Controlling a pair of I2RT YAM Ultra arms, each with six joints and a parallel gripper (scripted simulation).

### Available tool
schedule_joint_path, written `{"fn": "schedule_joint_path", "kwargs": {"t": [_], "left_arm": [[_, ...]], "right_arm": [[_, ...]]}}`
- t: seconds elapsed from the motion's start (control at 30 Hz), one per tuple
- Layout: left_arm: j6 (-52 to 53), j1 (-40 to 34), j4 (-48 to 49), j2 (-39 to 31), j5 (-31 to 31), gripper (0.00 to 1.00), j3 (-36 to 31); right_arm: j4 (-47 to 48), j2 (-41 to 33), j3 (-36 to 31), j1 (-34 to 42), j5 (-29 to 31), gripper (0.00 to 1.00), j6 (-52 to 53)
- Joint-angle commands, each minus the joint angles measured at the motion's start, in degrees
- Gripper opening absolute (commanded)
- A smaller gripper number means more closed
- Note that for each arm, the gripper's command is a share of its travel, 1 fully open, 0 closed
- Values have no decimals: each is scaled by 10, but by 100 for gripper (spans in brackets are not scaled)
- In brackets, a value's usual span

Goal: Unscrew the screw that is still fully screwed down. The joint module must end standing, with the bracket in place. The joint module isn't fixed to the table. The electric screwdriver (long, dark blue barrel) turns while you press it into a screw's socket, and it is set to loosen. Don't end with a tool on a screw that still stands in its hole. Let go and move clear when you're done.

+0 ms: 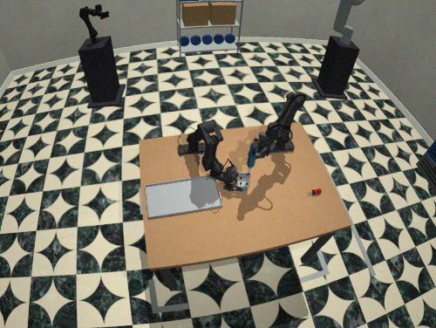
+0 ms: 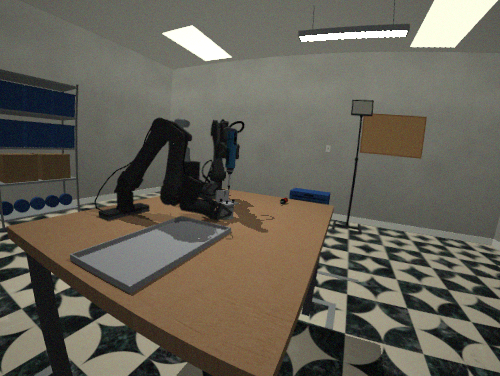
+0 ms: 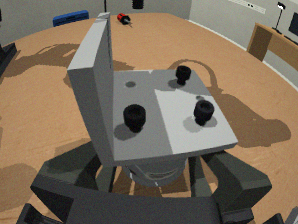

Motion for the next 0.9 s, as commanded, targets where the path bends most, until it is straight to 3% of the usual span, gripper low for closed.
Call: {"fn": "schedule_joint_path", "kwargs": {"t": [0.0,0.87], "left_arm": [[-1,5,26,-24,1,42,27],[-1,5,22,-35,1,42,21]], "right_arm": [[-9,12,16,7,-1,59,-1],[-9,12,16,7,-1,59,-1]]}}
